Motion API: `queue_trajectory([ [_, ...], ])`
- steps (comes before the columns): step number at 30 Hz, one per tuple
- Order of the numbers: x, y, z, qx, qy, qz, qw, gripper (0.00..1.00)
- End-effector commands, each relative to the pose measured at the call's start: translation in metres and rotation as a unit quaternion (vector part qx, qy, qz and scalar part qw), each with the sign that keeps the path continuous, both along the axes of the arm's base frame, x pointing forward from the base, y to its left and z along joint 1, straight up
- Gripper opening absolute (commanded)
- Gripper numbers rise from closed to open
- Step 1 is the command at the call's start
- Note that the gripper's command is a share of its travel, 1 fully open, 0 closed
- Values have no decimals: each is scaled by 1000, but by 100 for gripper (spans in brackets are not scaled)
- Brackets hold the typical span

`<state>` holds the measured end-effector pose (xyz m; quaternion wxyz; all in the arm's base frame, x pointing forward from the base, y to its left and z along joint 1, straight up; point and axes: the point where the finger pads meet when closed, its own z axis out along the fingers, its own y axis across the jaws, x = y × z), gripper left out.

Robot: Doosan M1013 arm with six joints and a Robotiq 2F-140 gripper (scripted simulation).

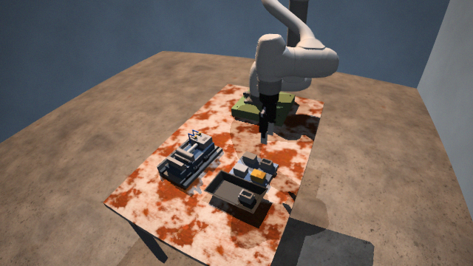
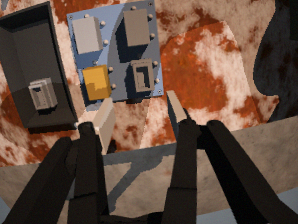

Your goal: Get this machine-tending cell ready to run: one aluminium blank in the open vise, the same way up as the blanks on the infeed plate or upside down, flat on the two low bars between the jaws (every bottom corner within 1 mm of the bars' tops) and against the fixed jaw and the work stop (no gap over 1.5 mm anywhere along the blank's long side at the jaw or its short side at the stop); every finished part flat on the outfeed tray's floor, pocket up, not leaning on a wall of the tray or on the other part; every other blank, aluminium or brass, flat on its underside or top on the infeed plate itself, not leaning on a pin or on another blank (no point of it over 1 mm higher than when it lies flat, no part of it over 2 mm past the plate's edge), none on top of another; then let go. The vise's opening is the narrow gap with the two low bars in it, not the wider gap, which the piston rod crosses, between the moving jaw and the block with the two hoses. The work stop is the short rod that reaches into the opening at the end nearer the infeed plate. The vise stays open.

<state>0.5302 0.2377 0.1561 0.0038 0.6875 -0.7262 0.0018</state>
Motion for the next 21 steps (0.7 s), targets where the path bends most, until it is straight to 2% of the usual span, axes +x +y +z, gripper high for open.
queue_trajectory([
  [1,-3,2,-3,1,0,0,1000,40],
  [9,-3,2,-16,1,0,0,1000,40],
  [21,-3,2,-62,1,0,0,1000,40],
])
